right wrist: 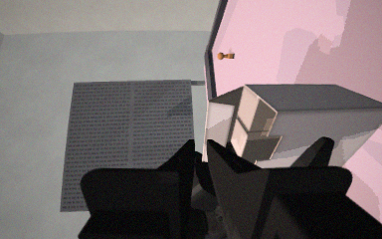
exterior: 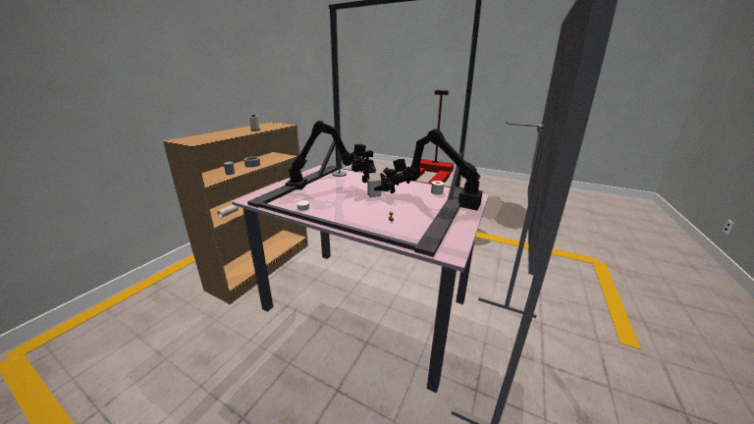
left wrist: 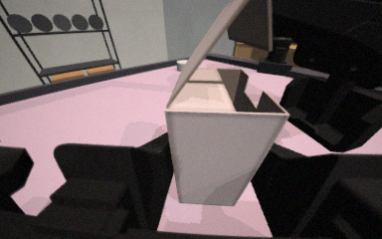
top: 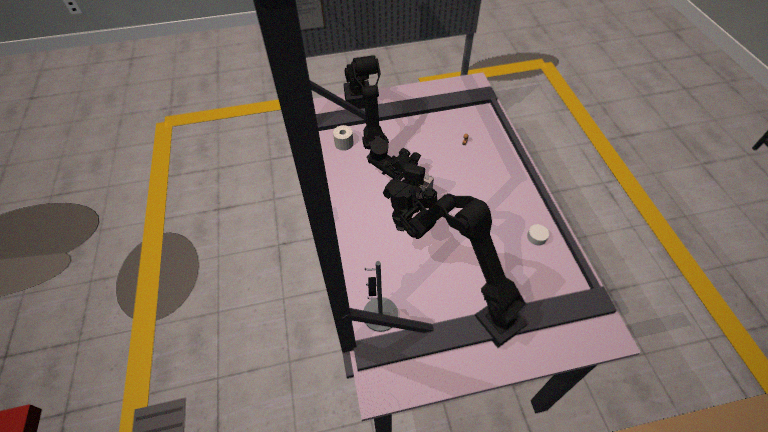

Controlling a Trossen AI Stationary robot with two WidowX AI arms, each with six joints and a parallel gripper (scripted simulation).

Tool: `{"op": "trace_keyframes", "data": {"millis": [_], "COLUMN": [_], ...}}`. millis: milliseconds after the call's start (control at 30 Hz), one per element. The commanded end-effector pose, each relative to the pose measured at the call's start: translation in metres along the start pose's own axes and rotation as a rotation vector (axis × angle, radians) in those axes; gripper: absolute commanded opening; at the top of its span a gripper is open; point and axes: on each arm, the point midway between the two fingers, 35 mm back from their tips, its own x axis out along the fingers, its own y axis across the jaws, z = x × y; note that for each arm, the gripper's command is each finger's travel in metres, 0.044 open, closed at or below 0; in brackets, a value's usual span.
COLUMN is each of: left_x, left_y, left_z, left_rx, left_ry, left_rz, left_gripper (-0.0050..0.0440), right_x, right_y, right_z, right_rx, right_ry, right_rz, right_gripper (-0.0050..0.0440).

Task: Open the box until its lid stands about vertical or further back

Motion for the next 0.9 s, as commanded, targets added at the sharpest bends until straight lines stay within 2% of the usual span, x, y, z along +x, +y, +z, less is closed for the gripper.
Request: {"op": "trace_keyframes", "data": {"millis": [0,267,867], "left_x": [0.0001,0.0001,0.0001], "left_y": [-0.0039,-0.0039,-0.0039], "left_z": [0.0106,0.0106,0.0106], "left_rx": [-0.013,-0.013,-0.013], "left_ry": [-0.016,-0.016,-0.016], "left_rz": [-0.009,-0.009,-0.009], "left_gripper": [0.0239,0.0239,0.0239], "right_x": [0.0026,0.0054,0.0114], "right_y": [0.0037,0.0051,0.0089], "right_z": [0.0016,0.0037,0.0056], "right_rx": [0.004,0.004,0.003], "right_ry": [-0.005,-0.008,-0.008], "right_rz": [0.027,0.087,0.090], "right_gripper": [0.0050,0.0050,0.0050]}}
